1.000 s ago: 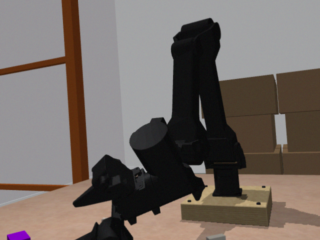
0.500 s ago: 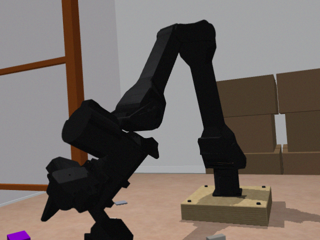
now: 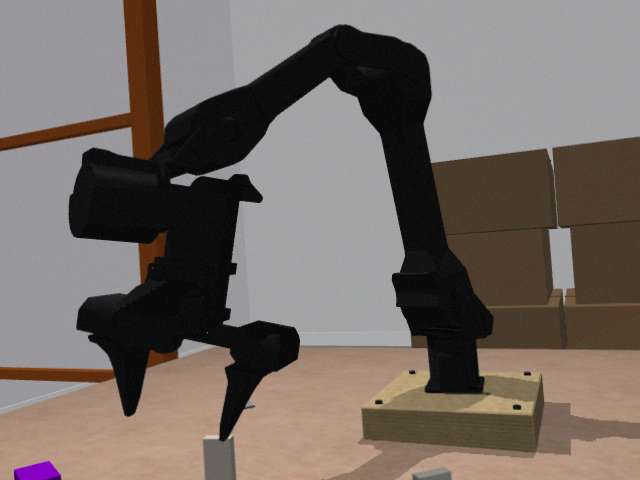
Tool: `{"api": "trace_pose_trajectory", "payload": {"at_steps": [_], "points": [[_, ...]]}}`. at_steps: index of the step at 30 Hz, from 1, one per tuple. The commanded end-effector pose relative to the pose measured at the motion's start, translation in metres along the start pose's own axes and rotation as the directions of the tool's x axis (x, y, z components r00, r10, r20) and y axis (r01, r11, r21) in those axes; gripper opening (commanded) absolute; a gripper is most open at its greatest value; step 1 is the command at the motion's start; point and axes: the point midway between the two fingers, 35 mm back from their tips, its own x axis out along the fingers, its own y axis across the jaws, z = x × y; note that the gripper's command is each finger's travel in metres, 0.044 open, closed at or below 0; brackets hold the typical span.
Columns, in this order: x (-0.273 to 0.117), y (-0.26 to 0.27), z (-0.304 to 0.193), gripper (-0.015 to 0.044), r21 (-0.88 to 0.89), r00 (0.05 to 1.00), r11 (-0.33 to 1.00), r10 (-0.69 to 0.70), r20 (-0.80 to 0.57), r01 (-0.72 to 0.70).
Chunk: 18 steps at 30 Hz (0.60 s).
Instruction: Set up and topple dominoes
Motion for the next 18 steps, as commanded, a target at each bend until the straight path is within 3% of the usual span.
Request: {"api": "trace_pose_trajectory", "payload": {"at_steps": [1,10,18], "points": [[-0.043,0.012,-0.022,0.0440,-0.085,0.978,0.974,0.209,-0.008,-0.209],[-0.042,0.012,-0.022,0.0440,-0.085,0.978,0.974,0.209,-0.008,-0.209],[0.016,0.025,-0.023,0.0440,-0.085,0.978,0.974,0.209,-0.008,-0.209]]}}
